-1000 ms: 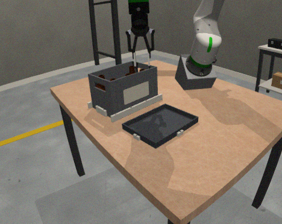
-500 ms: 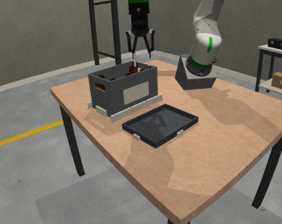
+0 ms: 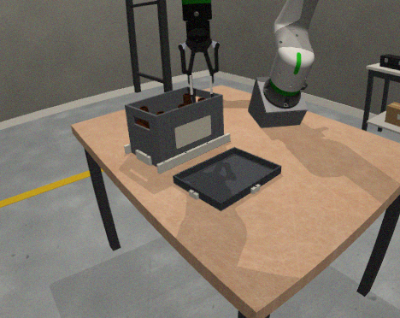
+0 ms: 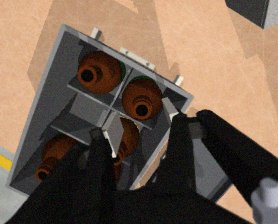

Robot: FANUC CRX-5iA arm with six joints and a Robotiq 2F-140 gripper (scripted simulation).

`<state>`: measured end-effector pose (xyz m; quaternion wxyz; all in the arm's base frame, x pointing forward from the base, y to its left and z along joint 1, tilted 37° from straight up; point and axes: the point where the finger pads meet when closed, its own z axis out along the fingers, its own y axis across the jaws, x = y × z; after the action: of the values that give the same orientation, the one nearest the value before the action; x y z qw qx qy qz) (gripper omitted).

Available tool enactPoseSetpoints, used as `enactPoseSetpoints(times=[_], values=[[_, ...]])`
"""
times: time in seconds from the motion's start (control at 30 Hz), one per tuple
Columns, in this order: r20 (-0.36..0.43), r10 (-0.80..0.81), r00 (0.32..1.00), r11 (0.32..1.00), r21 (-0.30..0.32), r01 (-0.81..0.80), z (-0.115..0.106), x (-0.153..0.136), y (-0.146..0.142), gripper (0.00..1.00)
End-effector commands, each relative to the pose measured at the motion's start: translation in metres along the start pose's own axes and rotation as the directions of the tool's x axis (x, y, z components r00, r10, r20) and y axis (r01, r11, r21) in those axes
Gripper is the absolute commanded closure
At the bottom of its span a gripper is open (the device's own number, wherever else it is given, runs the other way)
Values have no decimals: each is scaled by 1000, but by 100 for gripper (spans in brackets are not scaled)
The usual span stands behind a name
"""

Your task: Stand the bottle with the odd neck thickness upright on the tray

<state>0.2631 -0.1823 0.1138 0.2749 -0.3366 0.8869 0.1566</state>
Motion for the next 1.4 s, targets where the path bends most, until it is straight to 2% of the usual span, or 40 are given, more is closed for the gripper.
enactPoseSetpoints(times=[0.0,0.83,1.37], values=[[-1,0,1000,1000,1,0,-1,0,0,56],[-1,0,1000,1000,1,0,0,0,0,56],[-1,0,1000,1000,1,0,10,0,0,56]])
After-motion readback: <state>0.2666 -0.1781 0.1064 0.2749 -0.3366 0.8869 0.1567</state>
